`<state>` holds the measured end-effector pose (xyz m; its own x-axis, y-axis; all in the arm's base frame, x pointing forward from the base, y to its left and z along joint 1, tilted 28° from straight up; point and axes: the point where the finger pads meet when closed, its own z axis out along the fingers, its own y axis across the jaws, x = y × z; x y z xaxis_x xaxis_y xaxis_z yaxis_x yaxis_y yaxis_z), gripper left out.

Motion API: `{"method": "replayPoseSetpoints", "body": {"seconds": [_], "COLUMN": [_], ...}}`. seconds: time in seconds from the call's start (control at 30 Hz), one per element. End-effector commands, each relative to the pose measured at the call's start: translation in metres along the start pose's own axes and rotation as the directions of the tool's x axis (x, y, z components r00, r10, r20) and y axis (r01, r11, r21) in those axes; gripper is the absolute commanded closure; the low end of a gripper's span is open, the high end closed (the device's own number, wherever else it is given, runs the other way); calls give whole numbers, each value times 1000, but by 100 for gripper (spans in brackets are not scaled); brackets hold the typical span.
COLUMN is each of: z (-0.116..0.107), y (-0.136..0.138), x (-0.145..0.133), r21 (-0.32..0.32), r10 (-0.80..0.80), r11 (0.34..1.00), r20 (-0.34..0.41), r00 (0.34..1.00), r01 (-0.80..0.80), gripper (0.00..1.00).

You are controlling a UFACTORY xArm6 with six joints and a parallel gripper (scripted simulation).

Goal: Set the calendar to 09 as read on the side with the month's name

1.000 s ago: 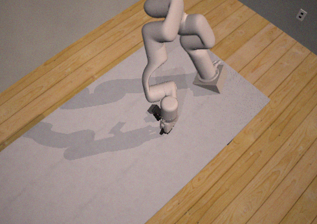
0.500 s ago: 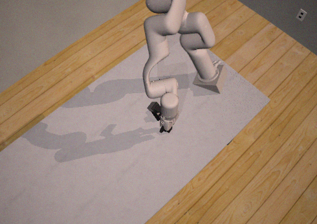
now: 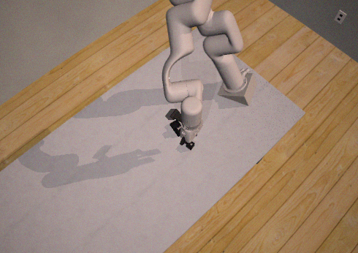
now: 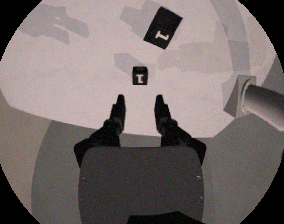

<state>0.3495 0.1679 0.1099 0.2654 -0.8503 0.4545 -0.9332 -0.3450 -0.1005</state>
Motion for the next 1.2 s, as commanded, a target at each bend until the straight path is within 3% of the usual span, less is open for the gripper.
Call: {"method": "replayPoseSetpoints", "body": {"seconds": [0.0, 0.03, 0.83, 1.17], "z": [-5, -5, -5, -3], "y": [-1, -1, -1, 0], "x": [0, 0, 0, 0], "r21": [2, 2, 2, 2], "r10": [1, 1, -8, -280], "r11": [1000, 1000, 1000, 960], "r20": [0, 0, 0, -1], "r00": [1000, 1000, 1000, 960], "r01": [-1, -1, 8, 280], "gripper": [53, 0, 0, 0]}}
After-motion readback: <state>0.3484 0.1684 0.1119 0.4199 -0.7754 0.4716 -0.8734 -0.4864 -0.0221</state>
